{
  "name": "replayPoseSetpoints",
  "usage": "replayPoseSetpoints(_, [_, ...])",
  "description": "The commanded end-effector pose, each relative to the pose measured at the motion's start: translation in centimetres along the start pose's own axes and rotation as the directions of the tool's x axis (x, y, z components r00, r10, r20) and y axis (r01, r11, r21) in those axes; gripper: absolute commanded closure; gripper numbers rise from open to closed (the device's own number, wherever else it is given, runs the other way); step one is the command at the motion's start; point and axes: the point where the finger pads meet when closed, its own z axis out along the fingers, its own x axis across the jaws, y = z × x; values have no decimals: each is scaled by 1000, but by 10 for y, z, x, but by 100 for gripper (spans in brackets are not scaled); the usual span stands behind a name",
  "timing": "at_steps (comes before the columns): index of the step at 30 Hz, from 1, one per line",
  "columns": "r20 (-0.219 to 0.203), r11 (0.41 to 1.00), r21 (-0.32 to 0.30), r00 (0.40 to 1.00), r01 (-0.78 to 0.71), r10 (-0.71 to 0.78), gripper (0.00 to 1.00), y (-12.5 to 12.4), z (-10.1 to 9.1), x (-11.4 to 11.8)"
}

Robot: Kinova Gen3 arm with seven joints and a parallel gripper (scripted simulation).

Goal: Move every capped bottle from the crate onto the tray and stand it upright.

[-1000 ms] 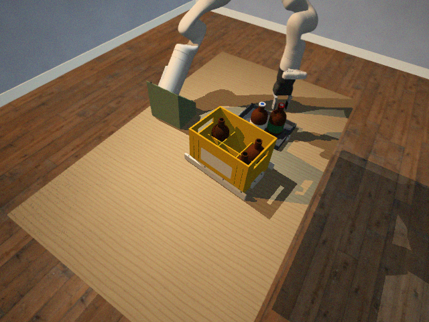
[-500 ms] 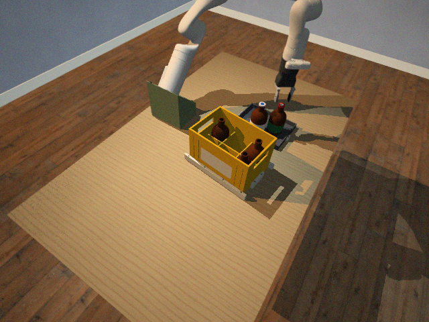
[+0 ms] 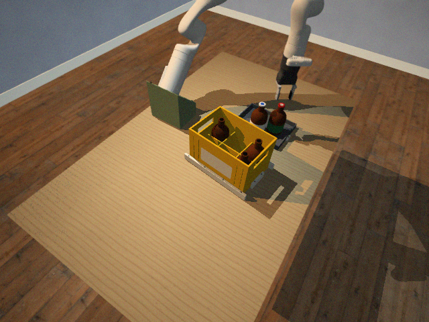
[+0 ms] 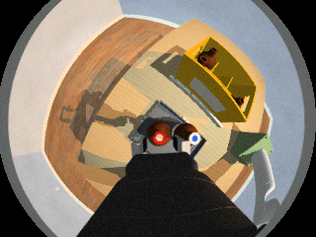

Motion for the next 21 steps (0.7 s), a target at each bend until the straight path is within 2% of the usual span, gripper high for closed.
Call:
replayPoseSetpoints(1, [1, 1000, 2, 1000, 0, 0, 0, 0, -4, 0])
replayPoseSetpoints(15, [1, 1000, 2, 1000, 0, 0, 0, 0, -51, 0])
replayPoseSetpoints(18, [-3, 1000, -5, 1000, 0, 0, 0, 1, -49, 1])
replayPoseSetpoints(21, [-2, 1000, -3, 1000, 0, 0, 0, 1, -56, 1])
